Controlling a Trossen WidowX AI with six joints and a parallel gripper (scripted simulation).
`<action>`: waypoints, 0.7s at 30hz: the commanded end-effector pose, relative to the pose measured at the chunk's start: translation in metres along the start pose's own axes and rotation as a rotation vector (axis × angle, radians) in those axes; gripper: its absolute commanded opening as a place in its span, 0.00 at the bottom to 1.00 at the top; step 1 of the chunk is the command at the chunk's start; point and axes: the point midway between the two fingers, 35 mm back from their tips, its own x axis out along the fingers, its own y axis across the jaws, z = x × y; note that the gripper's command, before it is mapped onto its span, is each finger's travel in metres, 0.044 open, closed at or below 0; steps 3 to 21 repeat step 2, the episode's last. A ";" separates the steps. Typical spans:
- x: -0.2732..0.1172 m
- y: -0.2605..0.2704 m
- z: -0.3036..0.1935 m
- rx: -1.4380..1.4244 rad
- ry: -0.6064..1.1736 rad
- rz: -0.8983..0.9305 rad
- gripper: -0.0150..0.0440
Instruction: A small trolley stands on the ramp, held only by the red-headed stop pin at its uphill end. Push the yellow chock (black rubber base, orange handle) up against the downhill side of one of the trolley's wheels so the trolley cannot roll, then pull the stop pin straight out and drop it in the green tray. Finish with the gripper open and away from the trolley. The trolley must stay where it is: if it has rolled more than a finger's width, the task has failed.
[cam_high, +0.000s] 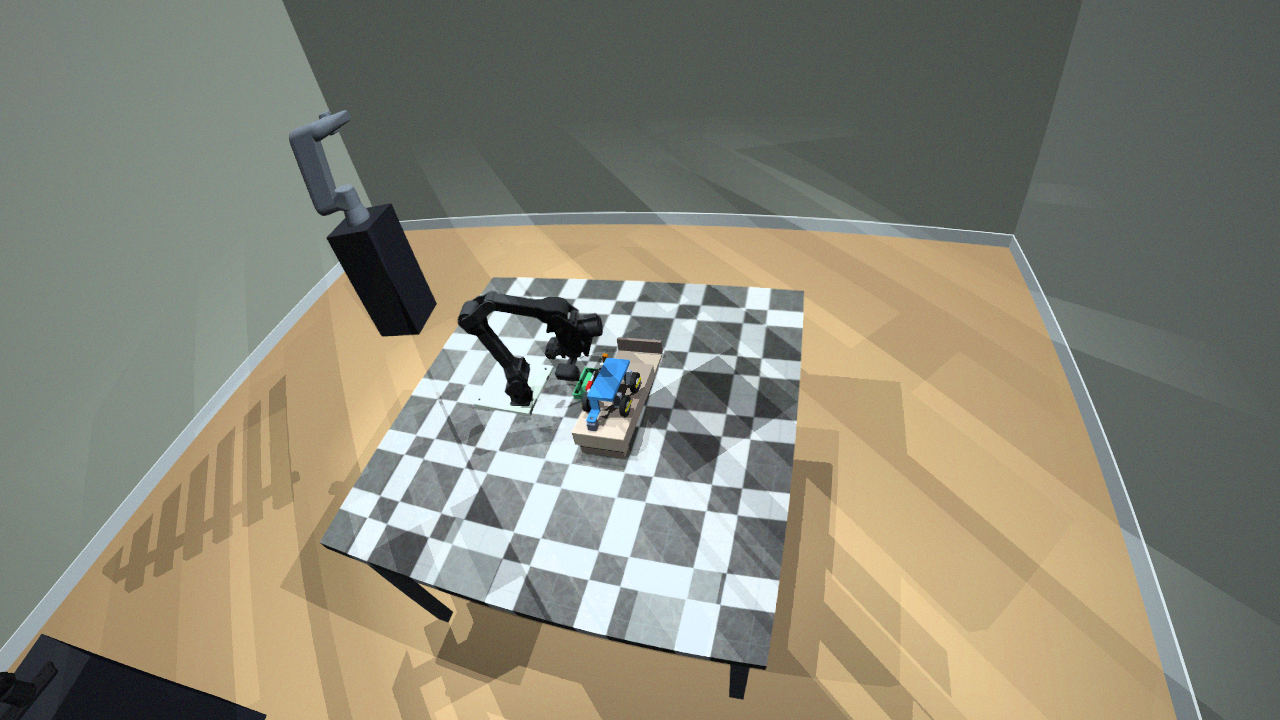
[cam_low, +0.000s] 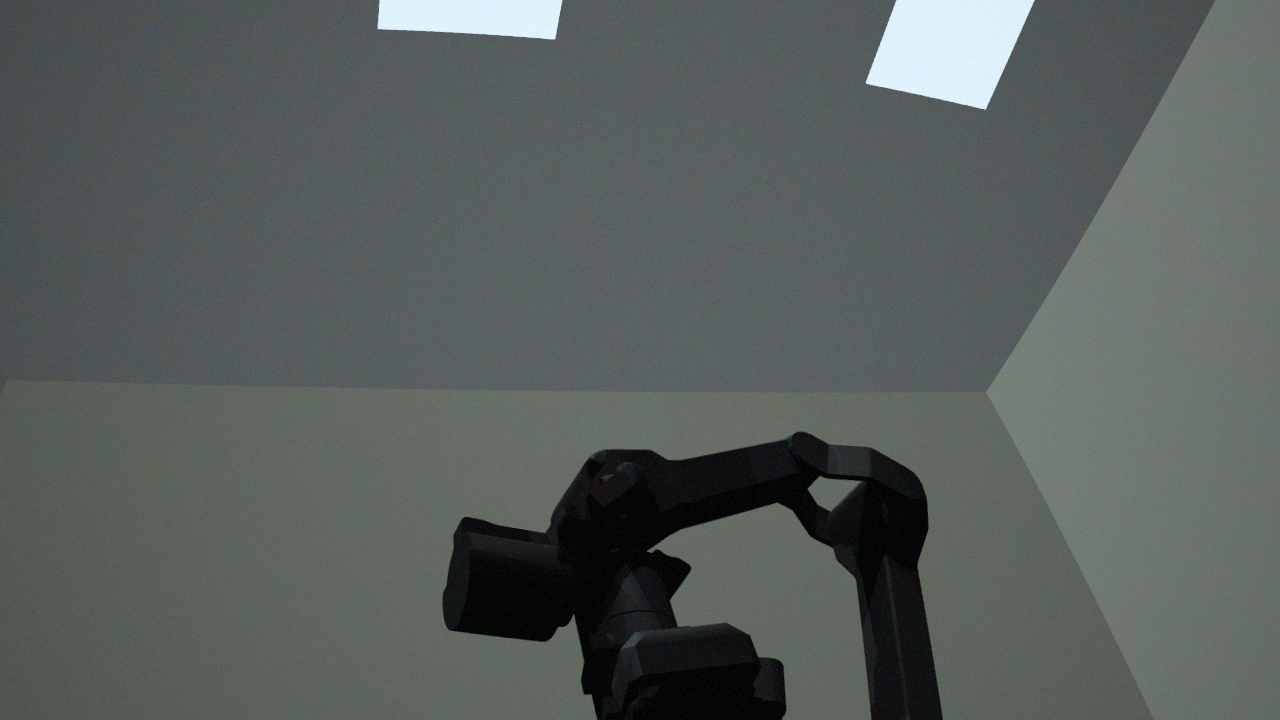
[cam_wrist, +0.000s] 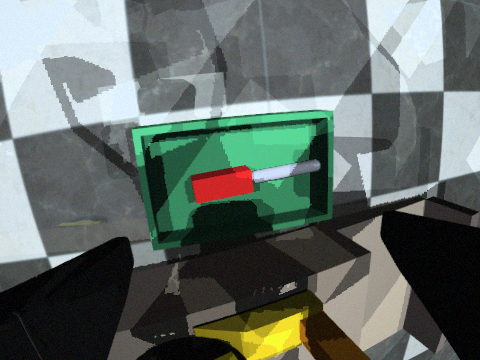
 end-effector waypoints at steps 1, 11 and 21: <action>-0.014 -0.004 -0.001 -0.005 0.007 -0.007 1.00; -0.017 -0.004 -0.001 -0.005 0.007 -0.007 1.00; -0.017 -0.004 -0.001 -0.005 0.007 -0.007 1.00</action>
